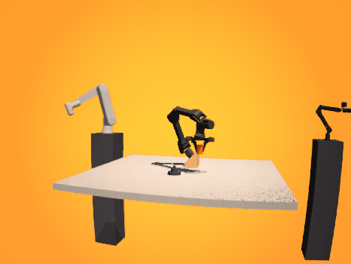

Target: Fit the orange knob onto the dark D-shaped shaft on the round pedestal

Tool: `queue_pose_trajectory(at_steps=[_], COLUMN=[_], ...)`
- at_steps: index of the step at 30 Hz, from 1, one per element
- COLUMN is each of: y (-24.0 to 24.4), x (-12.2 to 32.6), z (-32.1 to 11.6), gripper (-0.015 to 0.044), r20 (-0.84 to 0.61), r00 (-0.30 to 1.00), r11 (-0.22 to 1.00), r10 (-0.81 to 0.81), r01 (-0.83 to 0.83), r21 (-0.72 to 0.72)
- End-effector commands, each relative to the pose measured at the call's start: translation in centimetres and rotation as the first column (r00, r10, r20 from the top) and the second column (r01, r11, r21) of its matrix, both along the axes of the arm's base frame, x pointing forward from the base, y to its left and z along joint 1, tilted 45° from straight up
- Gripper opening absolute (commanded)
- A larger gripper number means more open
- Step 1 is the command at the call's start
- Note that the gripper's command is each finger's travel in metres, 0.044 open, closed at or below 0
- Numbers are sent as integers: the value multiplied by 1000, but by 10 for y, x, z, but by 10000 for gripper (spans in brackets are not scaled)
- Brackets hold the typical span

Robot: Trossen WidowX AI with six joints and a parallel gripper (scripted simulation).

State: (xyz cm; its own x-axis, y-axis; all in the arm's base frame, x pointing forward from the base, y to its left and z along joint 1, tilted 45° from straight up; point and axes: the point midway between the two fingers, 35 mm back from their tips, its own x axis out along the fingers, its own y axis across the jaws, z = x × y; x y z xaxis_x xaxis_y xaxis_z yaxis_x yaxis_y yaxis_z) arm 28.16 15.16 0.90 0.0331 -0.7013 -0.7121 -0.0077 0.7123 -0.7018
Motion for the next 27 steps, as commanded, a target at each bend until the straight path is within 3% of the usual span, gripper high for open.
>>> queue_pose_trajectory(at_steps=[1, 27], y=[-7, -70], x=[6, 41], z=[7, 39], gripper=[0, 0], r20=[1, 0], r00=[1000, 1000], r11=[1000, 1000], r10=[-5, -8], r01=[5, 8], r21=[9, 25])
